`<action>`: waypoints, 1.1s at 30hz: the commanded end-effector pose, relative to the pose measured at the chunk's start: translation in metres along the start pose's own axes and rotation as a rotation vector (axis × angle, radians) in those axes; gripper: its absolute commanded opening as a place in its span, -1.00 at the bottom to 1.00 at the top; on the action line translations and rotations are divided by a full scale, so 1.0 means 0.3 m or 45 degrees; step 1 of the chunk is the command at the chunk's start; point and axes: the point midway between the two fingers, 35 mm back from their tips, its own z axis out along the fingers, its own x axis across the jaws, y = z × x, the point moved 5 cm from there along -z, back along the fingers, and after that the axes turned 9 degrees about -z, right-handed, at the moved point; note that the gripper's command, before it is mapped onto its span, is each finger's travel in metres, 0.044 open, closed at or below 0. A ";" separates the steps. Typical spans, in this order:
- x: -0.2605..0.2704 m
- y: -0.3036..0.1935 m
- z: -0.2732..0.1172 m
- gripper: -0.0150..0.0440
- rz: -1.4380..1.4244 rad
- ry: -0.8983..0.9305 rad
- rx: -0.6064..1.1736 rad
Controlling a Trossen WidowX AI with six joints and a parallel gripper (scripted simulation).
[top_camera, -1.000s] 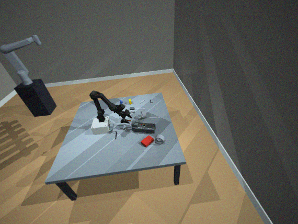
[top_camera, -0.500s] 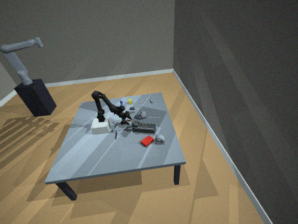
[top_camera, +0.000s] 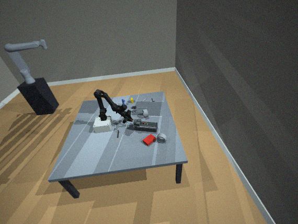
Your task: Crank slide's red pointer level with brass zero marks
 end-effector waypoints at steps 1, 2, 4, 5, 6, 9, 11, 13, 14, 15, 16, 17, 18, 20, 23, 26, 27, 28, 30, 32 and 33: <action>-0.001 0.001 0.000 -0.49 0.005 -0.003 -0.003; -0.001 0.001 0.000 -0.49 0.005 -0.003 -0.003; -0.001 0.001 0.000 -0.49 0.005 -0.003 -0.003; -0.001 0.001 0.000 -0.49 0.005 -0.003 -0.003; -0.001 0.001 0.000 -0.49 0.005 -0.003 -0.003; -0.001 -0.001 0.000 -0.49 0.005 -0.003 -0.003; -0.003 0.000 -0.001 -0.49 0.005 -0.004 -0.003; -0.007 0.001 -0.003 -0.49 0.004 -0.004 -0.003; -0.009 0.001 -0.004 -0.49 0.004 -0.004 -0.003; -0.012 0.002 -0.005 -0.49 0.004 -0.004 -0.003; -0.015 0.004 -0.007 -0.49 0.004 -0.004 -0.003; -0.018 0.005 -0.008 -0.49 0.004 -0.004 -0.003; -0.021 0.006 -0.010 -0.49 0.004 -0.004 -0.003; -0.029 0.008 -0.014 -0.49 0.004 -0.004 -0.003; -0.036 0.008 -0.016 -0.49 0.004 -0.004 -0.003; -0.043 0.007 -0.017 -0.49 0.004 -0.005 -0.003; -0.045 0.007 -0.017 -0.49 0.004 -0.005 -0.003; -0.048 0.007 -0.018 -0.49 0.003 -0.005 -0.003; -0.052 0.006 -0.018 -0.49 0.003 -0.005 -0.003; -0.056 0.006 -0.018 -0.49 0.003 -0.005 -0.003; -0.058 0.005 -0.018 -0.49 0.003 -0.005 -0.003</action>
